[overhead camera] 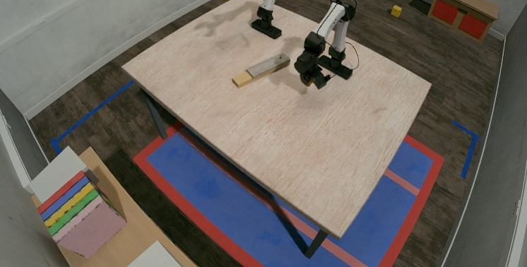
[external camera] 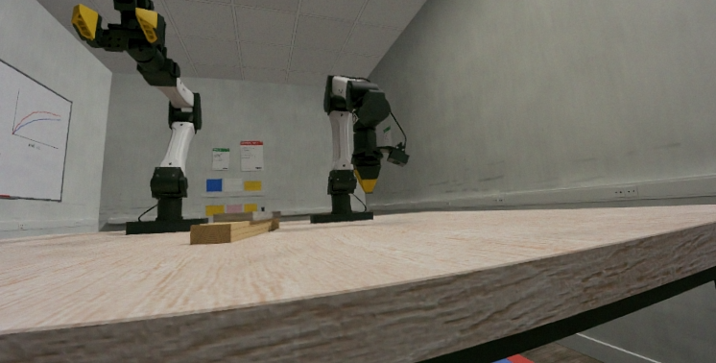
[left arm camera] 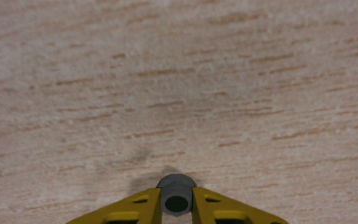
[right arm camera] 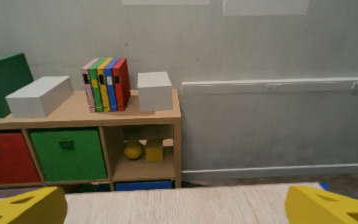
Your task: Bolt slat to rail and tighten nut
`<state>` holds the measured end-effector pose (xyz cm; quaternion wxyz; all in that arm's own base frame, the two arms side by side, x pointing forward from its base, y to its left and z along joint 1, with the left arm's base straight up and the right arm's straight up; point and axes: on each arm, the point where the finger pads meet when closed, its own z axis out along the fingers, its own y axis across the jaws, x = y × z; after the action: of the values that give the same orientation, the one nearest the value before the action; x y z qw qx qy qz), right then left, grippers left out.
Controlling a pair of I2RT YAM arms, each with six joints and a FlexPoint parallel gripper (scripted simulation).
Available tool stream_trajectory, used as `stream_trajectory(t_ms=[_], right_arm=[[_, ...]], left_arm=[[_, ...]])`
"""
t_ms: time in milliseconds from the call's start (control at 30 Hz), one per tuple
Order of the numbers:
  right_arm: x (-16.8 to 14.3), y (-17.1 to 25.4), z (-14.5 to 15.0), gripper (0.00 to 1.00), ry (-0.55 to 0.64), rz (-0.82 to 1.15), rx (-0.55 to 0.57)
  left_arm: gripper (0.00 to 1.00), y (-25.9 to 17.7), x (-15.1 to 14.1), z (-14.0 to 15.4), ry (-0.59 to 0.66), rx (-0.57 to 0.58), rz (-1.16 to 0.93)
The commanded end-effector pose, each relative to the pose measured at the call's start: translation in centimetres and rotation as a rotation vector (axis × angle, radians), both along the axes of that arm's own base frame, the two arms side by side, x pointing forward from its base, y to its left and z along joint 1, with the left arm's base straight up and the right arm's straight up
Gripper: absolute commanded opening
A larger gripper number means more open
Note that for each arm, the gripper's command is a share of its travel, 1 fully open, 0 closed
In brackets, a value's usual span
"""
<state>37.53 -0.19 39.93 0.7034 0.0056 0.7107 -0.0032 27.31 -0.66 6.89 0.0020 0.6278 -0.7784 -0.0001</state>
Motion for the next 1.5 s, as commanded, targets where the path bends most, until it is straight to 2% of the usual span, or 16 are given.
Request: stream_trajectory(t_ms=[0, 433, 967, 1467], right_arm=[[-0.1, 0.2, 0.8, 1.0, -0.024, 0.012, -0.004], [-0.1, 0.2, 0.8, 1.0, -0.024, 0.012, -0.004], [-0.1, 0.2, 0.8, 1.0, -0.024, 0.012, -0.004], [-0.1, 0.2, 0.8, 1.0, -0.024, 0.012, -0.004]], left_arm=[[0.14, -1.6, 0.6, 0.8, -0.014, 0.002, -0.028], [0.14, -7.1, 0.2, 0.9, -0.015, 0.0, -0.16], [0.14, -13.8, -1.8, 1.0, -0.015, -0.002, -0.323], [0.14, -20.2, -5.6, 1.1, -0.014, -0.004, -0.494]])
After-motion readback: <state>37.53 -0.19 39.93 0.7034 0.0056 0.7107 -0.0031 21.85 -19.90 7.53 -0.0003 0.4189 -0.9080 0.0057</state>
